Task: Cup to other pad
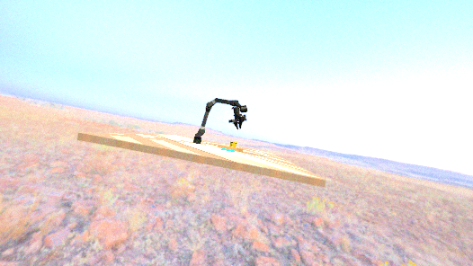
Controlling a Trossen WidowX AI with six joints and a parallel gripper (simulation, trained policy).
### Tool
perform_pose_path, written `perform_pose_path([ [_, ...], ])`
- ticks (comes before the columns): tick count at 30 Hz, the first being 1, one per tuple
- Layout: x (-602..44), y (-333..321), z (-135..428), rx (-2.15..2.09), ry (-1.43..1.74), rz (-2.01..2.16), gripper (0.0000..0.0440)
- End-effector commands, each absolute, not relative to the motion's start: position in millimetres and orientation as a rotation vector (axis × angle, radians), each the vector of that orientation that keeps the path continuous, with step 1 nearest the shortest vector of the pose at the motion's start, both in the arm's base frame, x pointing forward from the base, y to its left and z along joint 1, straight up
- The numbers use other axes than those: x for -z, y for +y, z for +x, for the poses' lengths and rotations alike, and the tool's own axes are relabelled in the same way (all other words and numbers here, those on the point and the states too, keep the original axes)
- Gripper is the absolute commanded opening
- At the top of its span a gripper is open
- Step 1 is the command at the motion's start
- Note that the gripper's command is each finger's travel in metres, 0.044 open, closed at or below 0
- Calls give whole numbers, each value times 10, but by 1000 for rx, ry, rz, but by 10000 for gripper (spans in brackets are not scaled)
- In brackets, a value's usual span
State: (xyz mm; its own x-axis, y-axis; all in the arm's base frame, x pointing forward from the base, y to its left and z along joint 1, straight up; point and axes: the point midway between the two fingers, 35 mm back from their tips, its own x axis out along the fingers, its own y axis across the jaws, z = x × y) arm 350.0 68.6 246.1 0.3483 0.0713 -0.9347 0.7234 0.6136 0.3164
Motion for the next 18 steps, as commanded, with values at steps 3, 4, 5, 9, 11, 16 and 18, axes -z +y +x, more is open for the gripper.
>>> perform_pose_path([
  [3, -2245, 655, 3451, 585, 1242, 803, 152],
  [4, -2214, 650, 3440, 598, 1255, 798, 153],
  [5, -2183, 646, 3428, 610, 1267, 792, 153],
  [9, -2062, 629, 3381, 660, 1316, 768, 154],
  [11, -2001, 620, 3357, 686, 1339, 756, 154],
  [16, -1851, 598, 3303, 749, 1387, 729, 157],
  [18, -1793, 590, 3285, 771, 1400, 721, 159],
])
